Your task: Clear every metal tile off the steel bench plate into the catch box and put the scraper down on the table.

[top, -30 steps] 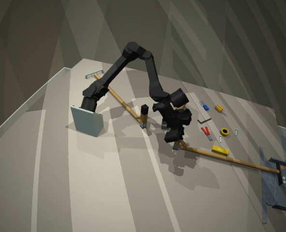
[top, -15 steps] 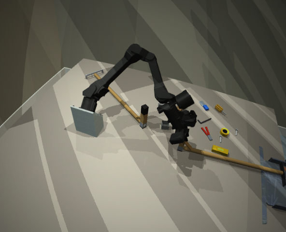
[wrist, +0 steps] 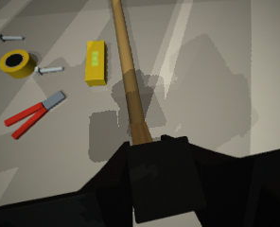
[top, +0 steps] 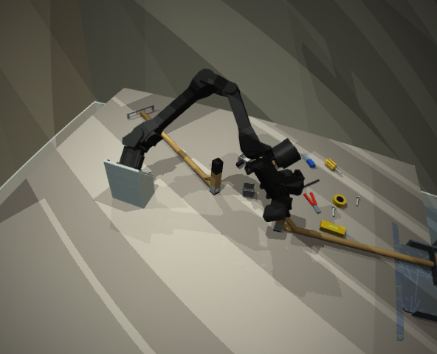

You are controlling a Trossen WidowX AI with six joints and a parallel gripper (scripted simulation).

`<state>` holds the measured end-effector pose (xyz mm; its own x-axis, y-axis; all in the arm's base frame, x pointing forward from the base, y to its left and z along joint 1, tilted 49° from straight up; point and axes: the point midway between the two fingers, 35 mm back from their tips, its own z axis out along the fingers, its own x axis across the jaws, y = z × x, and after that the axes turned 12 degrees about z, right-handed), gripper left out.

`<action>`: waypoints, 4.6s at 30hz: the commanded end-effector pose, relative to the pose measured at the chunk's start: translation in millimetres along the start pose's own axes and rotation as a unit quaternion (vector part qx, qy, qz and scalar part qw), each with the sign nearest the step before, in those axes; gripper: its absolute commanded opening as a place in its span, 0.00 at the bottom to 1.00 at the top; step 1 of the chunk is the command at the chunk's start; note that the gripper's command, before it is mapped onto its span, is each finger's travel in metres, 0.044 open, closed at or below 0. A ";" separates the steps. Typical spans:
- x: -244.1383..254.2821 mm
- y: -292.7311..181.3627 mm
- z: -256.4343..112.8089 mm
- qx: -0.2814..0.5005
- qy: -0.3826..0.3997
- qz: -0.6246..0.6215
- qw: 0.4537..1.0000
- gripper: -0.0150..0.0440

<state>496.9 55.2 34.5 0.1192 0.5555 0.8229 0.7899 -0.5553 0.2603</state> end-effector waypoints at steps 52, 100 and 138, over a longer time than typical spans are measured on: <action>-1.3 -2.6 -8.8 -0.005 0.000 0.000 1.000 0.25; -6.3 -51.3 -52.4 -0.007 -0.001 0.002 1.000 0.25; -13.3 -96.1 -84.4 -0.009 -0.002 0.003 1.000 0.25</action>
<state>371.9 51.0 36.3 0.1404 0.5528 0.8214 0.7857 -0.5670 0.2472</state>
